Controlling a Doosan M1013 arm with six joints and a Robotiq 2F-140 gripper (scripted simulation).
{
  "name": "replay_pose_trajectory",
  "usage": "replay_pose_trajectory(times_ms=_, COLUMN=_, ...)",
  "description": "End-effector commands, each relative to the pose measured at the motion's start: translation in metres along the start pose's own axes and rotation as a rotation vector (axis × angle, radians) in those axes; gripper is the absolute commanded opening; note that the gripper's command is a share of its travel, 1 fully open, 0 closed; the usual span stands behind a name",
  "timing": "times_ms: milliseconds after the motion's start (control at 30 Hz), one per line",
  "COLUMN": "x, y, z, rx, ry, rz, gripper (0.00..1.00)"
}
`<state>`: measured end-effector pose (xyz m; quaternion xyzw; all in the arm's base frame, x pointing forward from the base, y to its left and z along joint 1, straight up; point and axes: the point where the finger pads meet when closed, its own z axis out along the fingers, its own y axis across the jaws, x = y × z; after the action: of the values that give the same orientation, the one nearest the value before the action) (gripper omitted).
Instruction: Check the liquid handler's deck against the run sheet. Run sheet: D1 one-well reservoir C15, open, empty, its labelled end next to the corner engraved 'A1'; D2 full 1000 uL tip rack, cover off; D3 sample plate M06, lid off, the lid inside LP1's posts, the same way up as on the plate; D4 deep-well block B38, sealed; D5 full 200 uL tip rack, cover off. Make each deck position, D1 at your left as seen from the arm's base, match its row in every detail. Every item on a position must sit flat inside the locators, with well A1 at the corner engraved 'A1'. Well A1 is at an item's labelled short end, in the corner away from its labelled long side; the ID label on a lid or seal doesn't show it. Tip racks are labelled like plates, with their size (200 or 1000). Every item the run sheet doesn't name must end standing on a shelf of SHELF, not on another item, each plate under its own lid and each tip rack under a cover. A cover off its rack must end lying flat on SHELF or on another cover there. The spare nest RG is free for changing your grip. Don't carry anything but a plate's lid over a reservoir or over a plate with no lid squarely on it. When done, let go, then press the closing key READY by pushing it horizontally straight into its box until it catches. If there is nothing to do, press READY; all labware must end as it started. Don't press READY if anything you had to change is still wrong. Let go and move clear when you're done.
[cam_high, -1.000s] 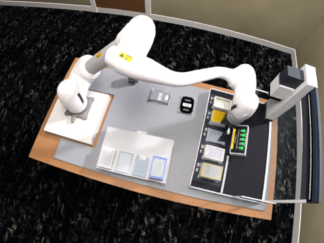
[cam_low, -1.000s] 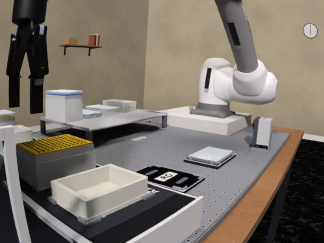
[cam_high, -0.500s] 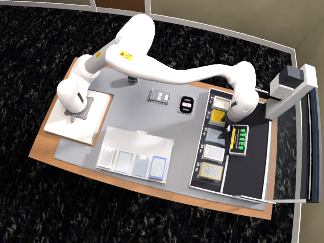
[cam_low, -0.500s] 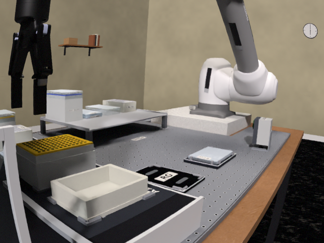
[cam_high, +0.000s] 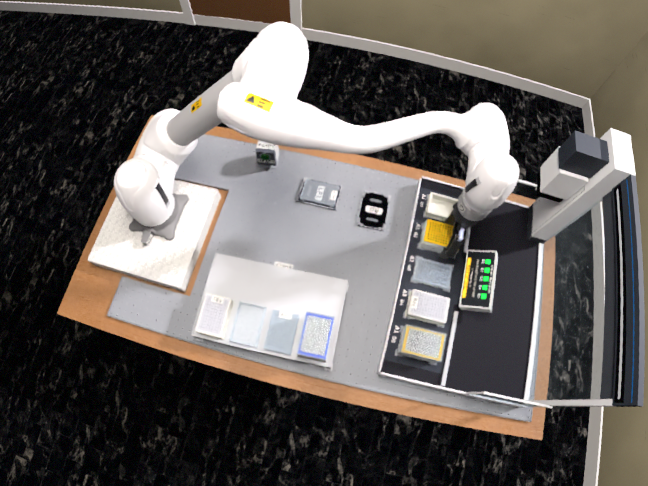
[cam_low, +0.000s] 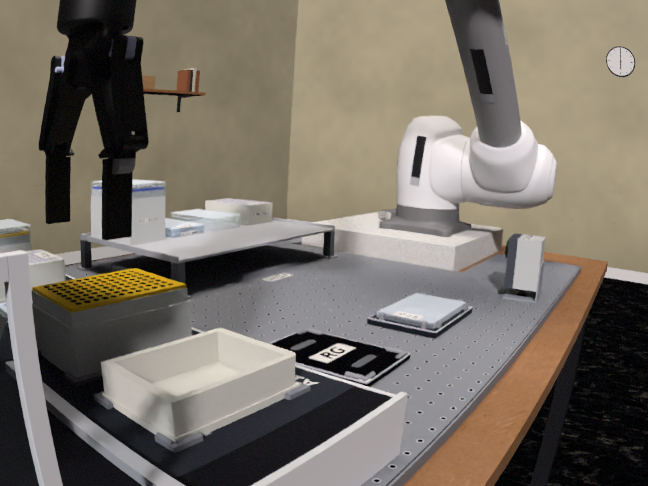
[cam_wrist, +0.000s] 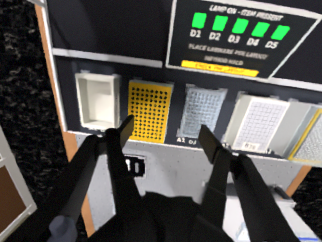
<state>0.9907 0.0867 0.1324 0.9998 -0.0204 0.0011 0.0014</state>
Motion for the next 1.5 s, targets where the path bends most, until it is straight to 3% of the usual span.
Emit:
replay_pose_trajectory(times_ms=0, x=0.001, y=-0.012, z=-0.002, rx=0.001, ry=0.002, rz=0.0, gripper=0.79)
replay_pose_trajectory(times_ms=200, x=0.001, y=-0.041, z=-0.002, rx=0.001, ry=0.002, rz=0.0, gripper=0.79)
replay_pose_trajectory(times_ms=1367, x=0.001, y=-0.041, z=-0.002, rx=0.001, ry=0.002, rz=0.0, gripper=0.79)
replay_pose_trajectory(times_ms=1467, x=0.001, y=-0.056, z=-0.002, rx=0.001, ry=0.002, rz=0.0, gripper=0.79)
